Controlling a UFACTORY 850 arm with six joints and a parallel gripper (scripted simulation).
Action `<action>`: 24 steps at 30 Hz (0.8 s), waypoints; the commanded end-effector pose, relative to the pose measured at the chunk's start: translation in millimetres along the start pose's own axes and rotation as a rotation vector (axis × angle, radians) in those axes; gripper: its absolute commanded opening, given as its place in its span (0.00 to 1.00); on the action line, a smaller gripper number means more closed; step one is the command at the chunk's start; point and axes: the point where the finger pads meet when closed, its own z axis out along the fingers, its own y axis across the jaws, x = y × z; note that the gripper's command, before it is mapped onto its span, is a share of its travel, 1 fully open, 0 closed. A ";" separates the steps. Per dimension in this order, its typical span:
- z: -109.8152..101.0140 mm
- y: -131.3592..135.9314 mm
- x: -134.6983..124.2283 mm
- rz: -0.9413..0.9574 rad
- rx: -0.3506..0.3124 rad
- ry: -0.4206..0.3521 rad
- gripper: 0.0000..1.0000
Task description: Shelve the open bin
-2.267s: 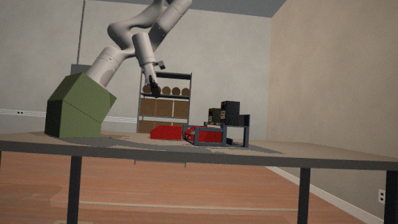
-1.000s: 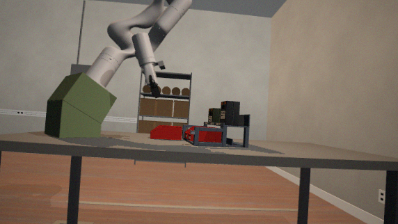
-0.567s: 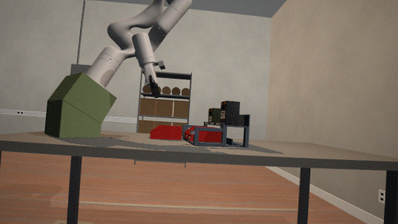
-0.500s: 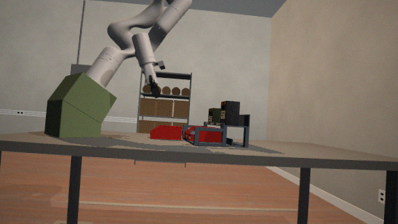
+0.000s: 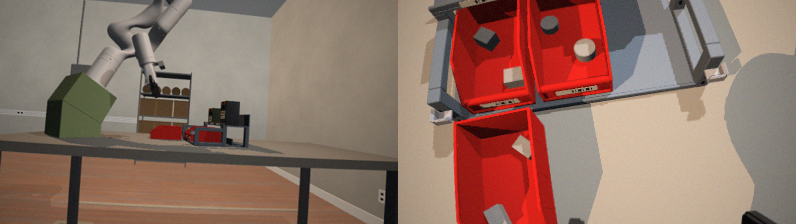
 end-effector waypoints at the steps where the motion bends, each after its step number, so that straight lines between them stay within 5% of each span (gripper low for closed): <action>1: -0.1 0.2 0.3 0.000 0.000 0.001 1.00; 18: -0.1 0.2 0.3 0.000 0.000 0.001 1.00; 24: -36.4 -1.8 13.4 -0.120 -0.013 -0.230 1.00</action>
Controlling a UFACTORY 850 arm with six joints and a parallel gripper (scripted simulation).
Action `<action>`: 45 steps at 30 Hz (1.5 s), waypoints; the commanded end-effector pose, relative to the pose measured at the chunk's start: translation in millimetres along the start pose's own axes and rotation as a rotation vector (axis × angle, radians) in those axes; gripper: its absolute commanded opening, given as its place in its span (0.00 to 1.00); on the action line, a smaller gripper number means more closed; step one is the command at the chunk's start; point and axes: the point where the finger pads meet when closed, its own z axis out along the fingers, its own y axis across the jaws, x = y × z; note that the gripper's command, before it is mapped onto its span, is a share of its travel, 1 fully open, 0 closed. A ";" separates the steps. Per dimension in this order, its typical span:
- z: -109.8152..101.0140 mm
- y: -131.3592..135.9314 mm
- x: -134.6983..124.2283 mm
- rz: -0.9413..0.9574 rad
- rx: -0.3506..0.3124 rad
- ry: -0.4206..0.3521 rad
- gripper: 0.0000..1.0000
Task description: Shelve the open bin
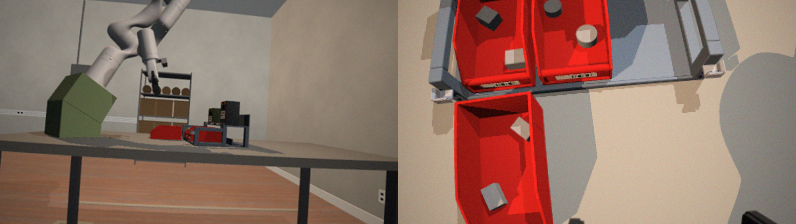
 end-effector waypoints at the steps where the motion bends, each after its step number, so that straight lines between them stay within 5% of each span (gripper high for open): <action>1: -20.3 -2.1 6.3 -0.060 0.012 -0.147 1.00; 11: -20.3 -2.1 6.3 -0.060 0.012 -0.147 1.00; 16: -14.2 -2.2 5.1 -0.123 0.007 -0.266 1.00; 28: -14.2 -2.2 5.1 -0.123 0.007 -0.266 1.00; 33: -10.3 -50.4 17.5 -0.123 0.007 -0.265 1.00; 45: -10.3 -50.4 17.5 -0.123 0.007 -0.265 1.00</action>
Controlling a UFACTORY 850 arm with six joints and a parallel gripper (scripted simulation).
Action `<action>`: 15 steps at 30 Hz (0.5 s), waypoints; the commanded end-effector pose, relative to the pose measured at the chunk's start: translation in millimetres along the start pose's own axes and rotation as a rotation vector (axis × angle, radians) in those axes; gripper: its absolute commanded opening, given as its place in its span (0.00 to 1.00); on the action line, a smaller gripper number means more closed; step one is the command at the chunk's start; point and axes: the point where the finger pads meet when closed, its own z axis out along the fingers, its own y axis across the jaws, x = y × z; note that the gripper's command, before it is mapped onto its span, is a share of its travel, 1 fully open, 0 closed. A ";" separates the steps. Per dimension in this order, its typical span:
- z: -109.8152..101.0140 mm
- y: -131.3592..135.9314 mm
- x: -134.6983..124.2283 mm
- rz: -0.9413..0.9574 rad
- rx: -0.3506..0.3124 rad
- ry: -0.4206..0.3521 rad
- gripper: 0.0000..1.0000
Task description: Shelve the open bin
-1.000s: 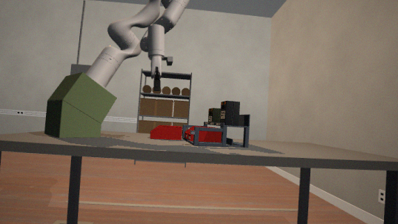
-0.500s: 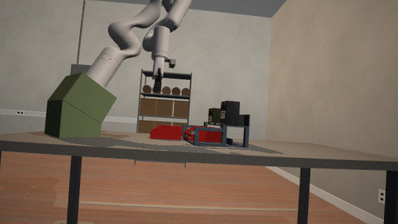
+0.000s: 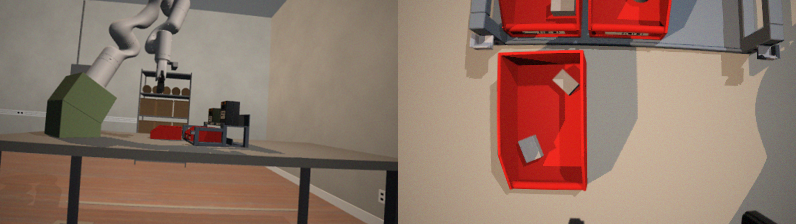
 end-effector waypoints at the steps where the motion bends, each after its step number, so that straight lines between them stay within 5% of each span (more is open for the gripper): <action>1: -0.2 -9.0 4.2 0.000 0.000 0.001 1.00; 5: -0.2 -46.1 19.3 0.000 0.000 0.001 1.00; 15: -0.2 -46.1 19.3 0.000 0.000 0.001 1.00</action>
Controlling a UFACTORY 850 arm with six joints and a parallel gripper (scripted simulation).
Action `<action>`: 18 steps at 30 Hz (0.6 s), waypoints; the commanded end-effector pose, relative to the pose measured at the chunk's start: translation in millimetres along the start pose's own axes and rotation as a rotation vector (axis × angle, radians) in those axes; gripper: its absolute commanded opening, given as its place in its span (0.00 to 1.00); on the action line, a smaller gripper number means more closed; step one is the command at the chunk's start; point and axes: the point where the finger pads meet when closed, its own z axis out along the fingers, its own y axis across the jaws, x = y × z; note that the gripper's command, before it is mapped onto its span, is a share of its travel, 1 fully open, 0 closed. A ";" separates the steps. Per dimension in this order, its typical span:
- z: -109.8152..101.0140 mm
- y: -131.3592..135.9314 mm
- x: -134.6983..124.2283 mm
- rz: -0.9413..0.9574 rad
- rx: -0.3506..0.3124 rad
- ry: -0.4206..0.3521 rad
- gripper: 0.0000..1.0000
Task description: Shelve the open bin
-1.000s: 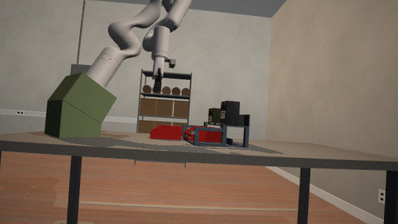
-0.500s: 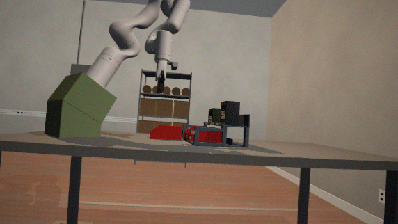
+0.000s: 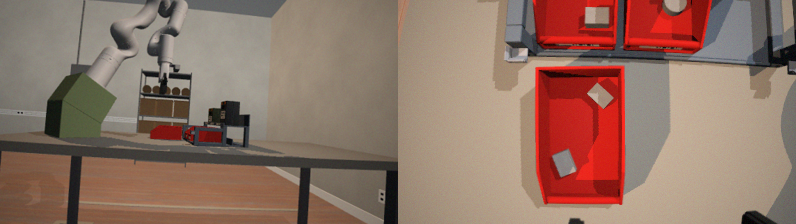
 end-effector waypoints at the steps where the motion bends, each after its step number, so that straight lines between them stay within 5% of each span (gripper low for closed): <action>1: -0.2 -0.2 0.6 0.000 0.000 0.000 1.00; 7: -0.2 -46.2 19.4 0.000 0.000 0.000 1.00; 18: -0.2 -46.2 19.4 0.000 0.000 0.000 1.00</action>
